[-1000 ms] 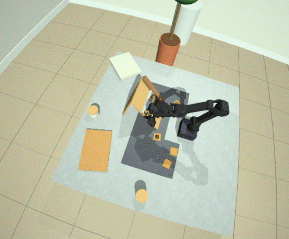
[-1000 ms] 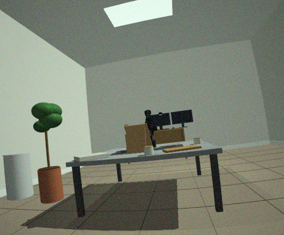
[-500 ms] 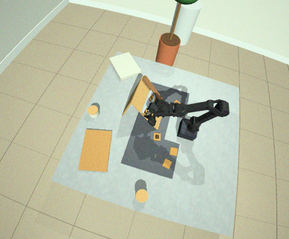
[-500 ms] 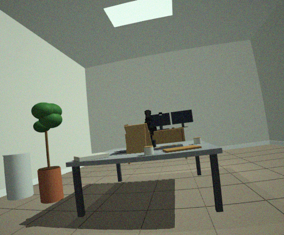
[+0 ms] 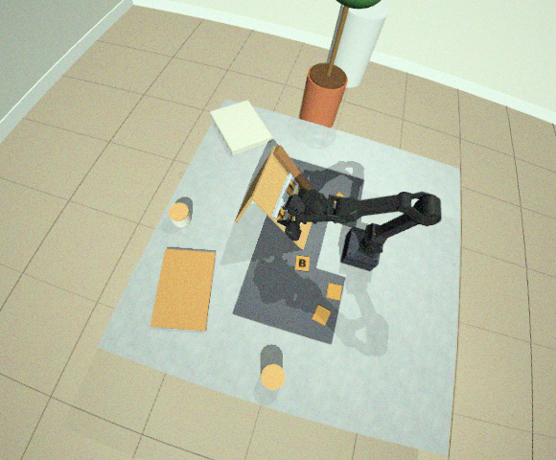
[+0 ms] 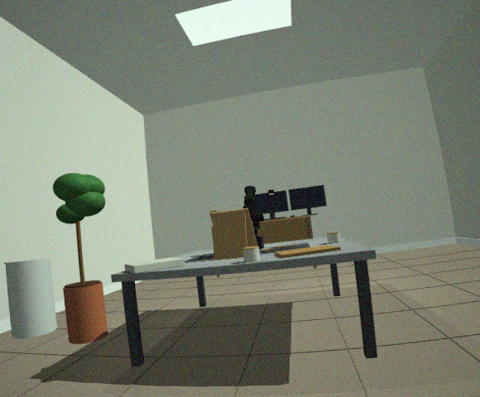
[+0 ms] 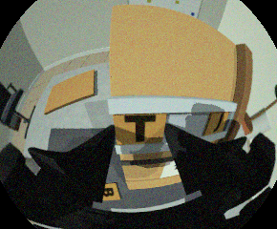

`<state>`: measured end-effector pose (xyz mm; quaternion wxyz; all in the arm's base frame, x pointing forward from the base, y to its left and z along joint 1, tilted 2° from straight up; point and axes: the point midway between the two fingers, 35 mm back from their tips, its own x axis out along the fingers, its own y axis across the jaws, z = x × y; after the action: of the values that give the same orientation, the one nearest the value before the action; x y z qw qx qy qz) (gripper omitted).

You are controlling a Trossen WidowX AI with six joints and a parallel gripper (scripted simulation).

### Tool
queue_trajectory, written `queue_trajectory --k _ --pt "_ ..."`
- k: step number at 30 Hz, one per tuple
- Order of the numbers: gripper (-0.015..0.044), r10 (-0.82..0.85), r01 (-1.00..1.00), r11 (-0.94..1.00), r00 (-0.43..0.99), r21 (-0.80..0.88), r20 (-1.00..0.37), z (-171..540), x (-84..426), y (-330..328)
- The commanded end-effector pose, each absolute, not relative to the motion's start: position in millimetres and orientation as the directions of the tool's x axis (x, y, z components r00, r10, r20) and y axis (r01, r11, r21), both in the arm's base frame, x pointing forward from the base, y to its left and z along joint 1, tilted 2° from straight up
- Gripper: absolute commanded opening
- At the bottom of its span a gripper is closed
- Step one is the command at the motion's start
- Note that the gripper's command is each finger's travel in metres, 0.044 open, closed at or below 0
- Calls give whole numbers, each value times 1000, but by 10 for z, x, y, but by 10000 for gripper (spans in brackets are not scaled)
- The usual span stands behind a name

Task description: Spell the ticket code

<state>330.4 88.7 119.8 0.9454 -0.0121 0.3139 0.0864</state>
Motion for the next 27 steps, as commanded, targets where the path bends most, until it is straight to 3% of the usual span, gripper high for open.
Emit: queue_trajectory --k 1,27 --pt "0 159 -175 984 789 31 -594 1204 3307 869" --pt "0 158 -175 984 789 29 -594 1203 3331 734"
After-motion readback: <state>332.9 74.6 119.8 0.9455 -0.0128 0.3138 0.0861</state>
